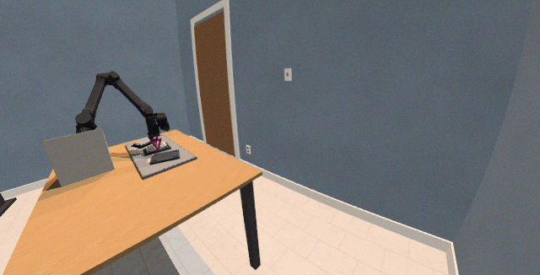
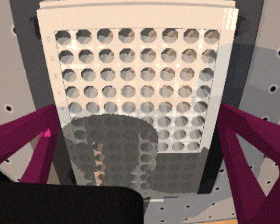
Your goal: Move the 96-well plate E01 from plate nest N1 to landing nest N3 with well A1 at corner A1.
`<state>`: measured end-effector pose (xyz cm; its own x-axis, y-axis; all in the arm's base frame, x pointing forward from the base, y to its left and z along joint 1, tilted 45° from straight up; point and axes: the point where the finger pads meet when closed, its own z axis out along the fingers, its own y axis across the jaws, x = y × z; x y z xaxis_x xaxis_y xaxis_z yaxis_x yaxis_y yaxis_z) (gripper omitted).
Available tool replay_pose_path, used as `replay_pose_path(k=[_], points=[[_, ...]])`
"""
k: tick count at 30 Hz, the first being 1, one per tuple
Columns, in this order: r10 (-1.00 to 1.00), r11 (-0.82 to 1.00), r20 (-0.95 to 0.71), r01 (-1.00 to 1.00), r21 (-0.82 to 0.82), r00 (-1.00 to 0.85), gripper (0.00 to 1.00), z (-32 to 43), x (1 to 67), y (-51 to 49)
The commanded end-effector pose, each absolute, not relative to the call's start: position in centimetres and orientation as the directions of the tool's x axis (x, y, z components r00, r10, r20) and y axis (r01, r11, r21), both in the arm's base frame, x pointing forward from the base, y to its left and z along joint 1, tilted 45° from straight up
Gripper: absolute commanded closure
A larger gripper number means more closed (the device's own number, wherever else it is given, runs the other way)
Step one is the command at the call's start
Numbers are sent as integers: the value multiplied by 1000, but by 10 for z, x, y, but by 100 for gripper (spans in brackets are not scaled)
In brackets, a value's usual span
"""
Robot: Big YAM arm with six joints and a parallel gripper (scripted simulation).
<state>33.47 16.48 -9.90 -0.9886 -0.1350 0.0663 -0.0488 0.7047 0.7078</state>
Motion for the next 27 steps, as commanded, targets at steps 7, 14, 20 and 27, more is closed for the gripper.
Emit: replay_pose_path(k=[7, 14, 20, 27], points=[[-130, 703, 68, -43, 710, -989, 0, -100, 334, 166], [-130, 703, 68, -43, 710, -989, 0, -100, 334, 166], [-116, 702, 45, -49, 711, -992, 0, -89, 343, 155], [-116, 704, 20, -68, 707, -993, 0, -73, 359, 142]])
